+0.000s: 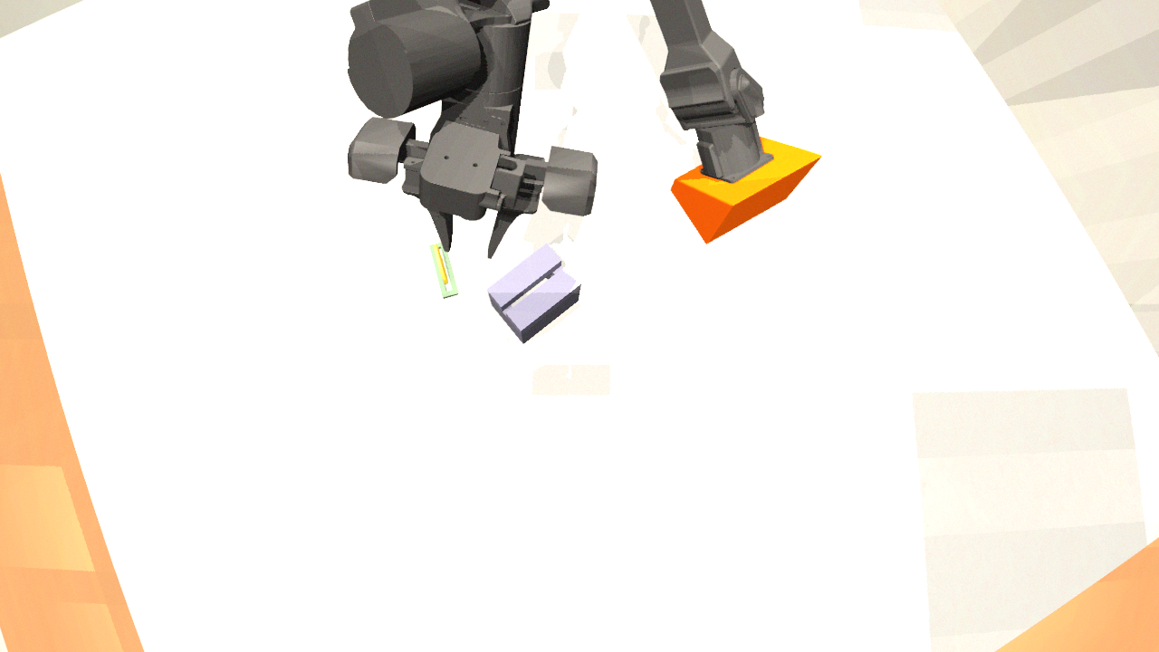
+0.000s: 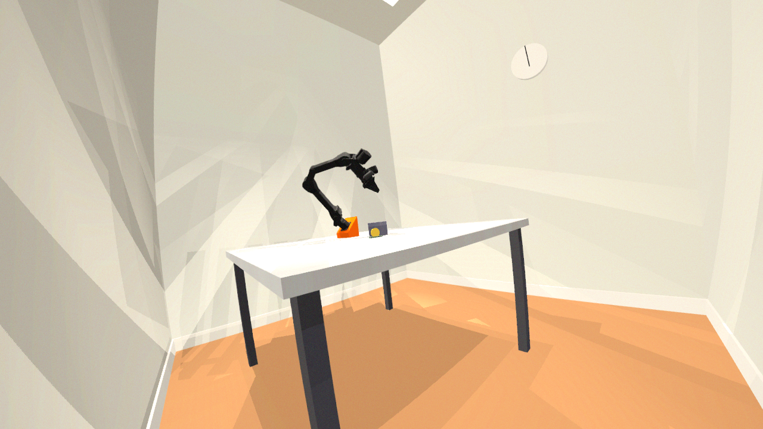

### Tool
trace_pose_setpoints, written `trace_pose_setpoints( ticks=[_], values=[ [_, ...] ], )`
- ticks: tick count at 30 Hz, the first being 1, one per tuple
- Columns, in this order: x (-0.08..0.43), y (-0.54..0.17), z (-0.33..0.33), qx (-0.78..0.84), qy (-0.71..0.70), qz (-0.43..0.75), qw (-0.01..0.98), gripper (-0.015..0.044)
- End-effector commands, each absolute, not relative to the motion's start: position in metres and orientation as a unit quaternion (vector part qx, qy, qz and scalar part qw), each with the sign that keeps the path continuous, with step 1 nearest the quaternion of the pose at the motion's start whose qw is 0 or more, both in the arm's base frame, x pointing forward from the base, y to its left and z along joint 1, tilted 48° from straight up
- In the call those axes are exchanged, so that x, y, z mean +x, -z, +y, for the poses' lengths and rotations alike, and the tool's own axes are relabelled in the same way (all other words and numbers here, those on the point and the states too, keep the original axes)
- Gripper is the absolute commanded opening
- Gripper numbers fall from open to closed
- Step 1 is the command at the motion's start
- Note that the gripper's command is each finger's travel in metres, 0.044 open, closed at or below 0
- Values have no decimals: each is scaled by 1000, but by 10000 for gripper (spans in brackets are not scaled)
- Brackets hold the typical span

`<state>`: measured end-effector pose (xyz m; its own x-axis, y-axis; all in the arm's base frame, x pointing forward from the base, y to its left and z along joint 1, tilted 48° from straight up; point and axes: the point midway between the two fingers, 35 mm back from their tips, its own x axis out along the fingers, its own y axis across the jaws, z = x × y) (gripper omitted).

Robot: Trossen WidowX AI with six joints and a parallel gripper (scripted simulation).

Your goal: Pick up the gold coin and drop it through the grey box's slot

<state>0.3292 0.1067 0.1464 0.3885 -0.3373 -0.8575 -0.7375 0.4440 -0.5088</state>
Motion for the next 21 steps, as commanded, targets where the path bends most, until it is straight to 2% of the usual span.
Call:
trace_pose_setpoints(
  ticks=[1,6,17,21],
  values=[
    [348,-129,42,-569,-133,628,514,161],
    [357,-116,-21,-595,-153,706,352,161],
    [357,-114,-25,-595,-155,709,345,161],
    [354,-94,-48,-596,-154,709,345,161]
  ],
)
